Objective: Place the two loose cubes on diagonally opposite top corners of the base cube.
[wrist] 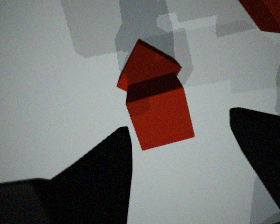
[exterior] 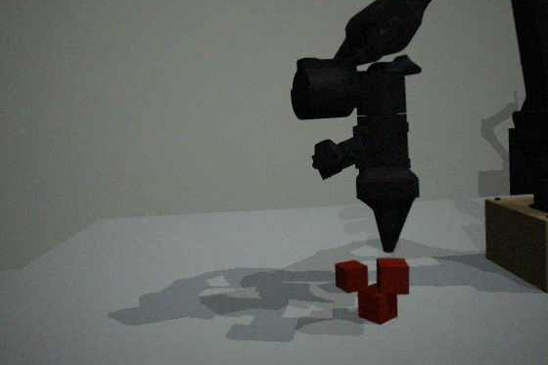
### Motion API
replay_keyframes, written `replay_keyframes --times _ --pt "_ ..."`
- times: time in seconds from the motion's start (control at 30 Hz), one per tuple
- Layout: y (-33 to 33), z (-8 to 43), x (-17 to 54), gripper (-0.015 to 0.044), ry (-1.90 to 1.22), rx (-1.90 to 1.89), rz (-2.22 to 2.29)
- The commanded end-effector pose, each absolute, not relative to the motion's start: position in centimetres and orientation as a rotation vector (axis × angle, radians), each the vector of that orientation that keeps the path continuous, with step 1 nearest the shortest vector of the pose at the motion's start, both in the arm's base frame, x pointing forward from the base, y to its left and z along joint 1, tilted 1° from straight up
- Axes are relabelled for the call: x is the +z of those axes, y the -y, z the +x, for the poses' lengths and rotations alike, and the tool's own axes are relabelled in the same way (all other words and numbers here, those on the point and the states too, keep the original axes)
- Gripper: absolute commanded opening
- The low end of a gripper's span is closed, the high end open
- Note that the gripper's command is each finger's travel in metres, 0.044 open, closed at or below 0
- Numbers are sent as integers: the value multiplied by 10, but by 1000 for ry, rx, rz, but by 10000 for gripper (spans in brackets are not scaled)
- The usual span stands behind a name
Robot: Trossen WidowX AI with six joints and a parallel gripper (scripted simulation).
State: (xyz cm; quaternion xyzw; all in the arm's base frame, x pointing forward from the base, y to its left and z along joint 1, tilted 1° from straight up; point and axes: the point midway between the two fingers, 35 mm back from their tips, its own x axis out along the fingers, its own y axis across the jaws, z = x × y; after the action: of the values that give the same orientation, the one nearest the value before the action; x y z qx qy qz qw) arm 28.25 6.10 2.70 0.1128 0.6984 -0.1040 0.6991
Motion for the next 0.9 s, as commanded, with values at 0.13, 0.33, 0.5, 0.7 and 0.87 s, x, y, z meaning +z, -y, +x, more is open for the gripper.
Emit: replay_keyframes --times 0.13,0.33,0.5,0.7,0.87 --pt "-6 299 51 265 -1457 -657 685" --pt "37 302 68 265 -1330 -968 999" --pt "38 301 68 265 -1325 -977 1009" --pt "38 303 53 265 -1325 -977 1009" --pt "37 302 8 265 -1325 -977 1009"
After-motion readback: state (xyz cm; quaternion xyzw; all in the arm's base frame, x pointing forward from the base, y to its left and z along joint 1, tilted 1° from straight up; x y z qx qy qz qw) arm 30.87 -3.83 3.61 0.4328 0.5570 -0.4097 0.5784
